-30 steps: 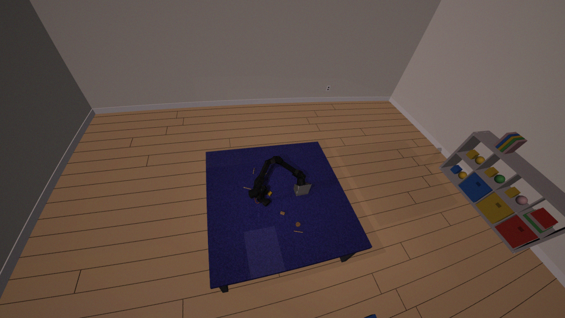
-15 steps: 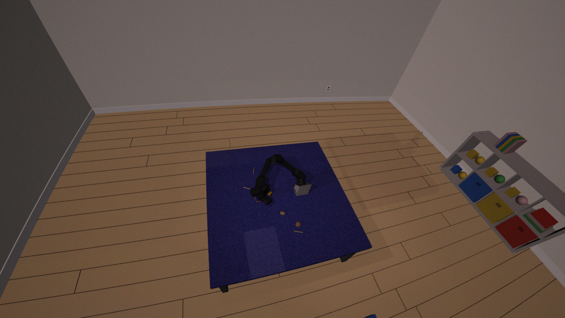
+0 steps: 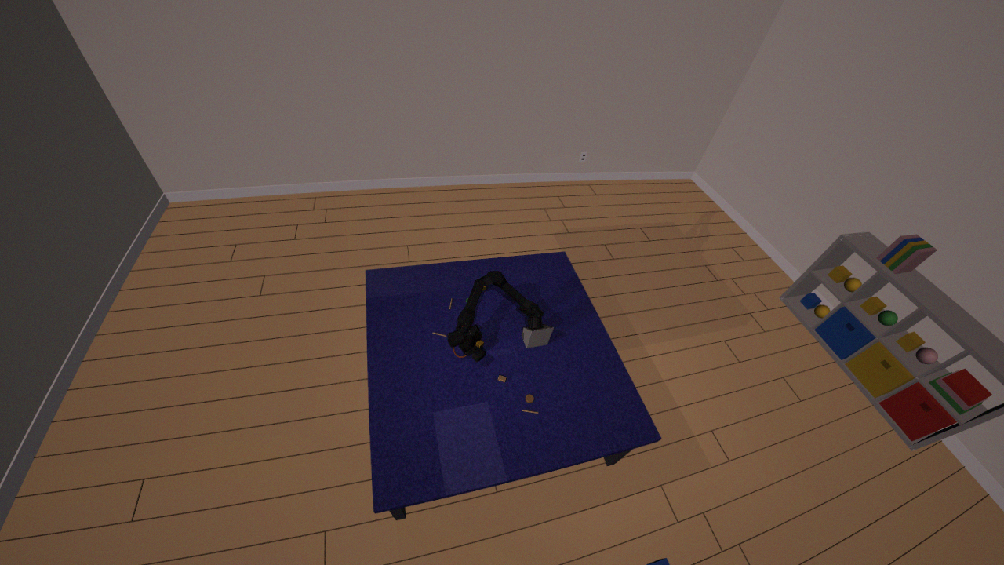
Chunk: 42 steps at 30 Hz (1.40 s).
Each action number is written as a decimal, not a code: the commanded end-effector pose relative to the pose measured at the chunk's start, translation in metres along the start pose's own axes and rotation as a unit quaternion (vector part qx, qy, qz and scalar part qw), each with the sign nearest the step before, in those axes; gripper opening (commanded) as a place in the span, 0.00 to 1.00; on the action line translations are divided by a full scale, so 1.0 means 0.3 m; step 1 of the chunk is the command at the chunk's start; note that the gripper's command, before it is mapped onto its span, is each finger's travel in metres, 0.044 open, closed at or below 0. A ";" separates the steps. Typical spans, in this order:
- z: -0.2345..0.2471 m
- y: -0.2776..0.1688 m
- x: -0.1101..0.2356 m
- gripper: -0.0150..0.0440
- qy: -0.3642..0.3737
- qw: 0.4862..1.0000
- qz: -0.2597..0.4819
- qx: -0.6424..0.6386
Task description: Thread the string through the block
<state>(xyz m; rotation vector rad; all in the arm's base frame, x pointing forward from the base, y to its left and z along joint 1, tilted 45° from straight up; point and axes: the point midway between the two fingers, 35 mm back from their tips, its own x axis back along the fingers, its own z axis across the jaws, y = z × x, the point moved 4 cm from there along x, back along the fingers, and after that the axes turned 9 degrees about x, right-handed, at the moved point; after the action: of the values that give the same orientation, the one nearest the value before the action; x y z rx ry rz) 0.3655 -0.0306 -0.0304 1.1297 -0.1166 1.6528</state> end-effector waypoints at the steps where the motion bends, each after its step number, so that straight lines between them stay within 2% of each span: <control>1: -0.006 0.018 -0.003 0.25 0.000 1.000 -0.001 0.004; 42: -0.032 0.178 -0.004 0.25 0.001 1.000 0.001 0.005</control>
<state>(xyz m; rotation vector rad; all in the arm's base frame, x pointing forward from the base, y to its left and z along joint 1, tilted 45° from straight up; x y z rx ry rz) 0.3218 -0.0464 -0.0136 1.1326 -0.1182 1.6584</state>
